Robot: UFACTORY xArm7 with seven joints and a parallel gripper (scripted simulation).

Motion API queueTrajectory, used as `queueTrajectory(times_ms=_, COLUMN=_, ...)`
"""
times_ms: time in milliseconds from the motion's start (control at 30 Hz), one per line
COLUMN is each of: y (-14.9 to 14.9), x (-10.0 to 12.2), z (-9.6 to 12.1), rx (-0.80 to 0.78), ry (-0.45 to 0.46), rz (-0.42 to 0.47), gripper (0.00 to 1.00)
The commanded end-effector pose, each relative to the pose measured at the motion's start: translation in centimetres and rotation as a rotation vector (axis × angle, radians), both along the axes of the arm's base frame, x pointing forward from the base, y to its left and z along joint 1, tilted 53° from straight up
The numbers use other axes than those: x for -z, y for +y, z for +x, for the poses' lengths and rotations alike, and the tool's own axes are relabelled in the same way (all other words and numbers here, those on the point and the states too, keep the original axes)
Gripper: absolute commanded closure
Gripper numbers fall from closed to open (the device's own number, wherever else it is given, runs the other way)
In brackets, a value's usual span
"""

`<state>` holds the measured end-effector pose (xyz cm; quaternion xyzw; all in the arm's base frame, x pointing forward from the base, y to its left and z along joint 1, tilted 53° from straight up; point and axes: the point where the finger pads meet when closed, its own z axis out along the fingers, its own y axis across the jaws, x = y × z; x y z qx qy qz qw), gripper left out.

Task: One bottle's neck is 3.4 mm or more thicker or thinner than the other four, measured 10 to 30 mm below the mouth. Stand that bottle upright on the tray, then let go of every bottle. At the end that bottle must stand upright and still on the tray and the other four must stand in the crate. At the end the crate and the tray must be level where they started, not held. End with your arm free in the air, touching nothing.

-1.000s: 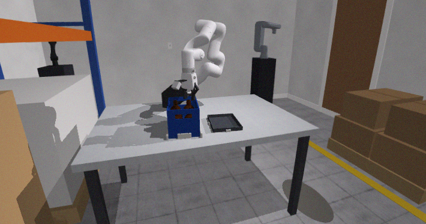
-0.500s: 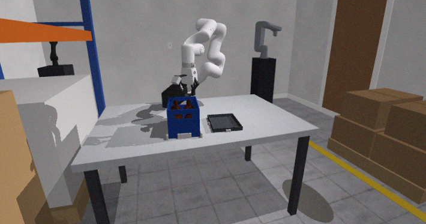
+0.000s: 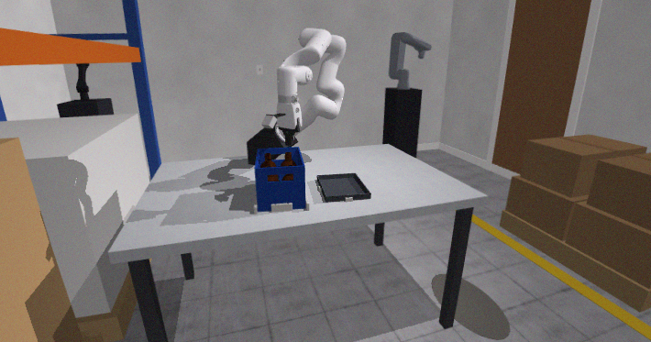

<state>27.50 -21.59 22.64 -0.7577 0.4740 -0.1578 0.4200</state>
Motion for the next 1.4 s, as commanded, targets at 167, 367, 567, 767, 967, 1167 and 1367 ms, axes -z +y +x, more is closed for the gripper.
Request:
queueTrajectory(times_ms=167, y=-0.2, x=-0.1, z=0.0, rx=0.003, ry=-0.002, rz=-0.002, gripper=1.0)
queueTrajectory(times_ms=367, y=-0.2, x=-0.1, z=0.0, rx=0.003, ry=-0.002, rz=-0.002, gripper=1.0)
queueTrajectory(times_ms=567, y=-0.2, x=-0.1, z=0.0, rx=0.003, ry=-0.002, rz=-0.002, gripper=1.0)
queueTrajectory(times_ms=767, y=-0.8, x=-0.1, z=0.3, rx=0.003, ry=-0.004, rz=0.001, gripper=1.0)
queueTrajectory(times_ms=967, y=-5.5, x=0.3, z=3.0, rx=0.001, ry=-0.013, rz=0.011, gripper=1.0)
queueTrajectory(times_ms=1167, y=-7.7, x=0.7, z=4.4, rx=0.002, ry=-0.01, rz=0.009, gripper=1.0)
queueTrajectory(times_ms=1367, y=-10.6, x=1.5, z=6.4, rx=0.003, ry=-0.002, rz=-0.001, gripper=1.0)
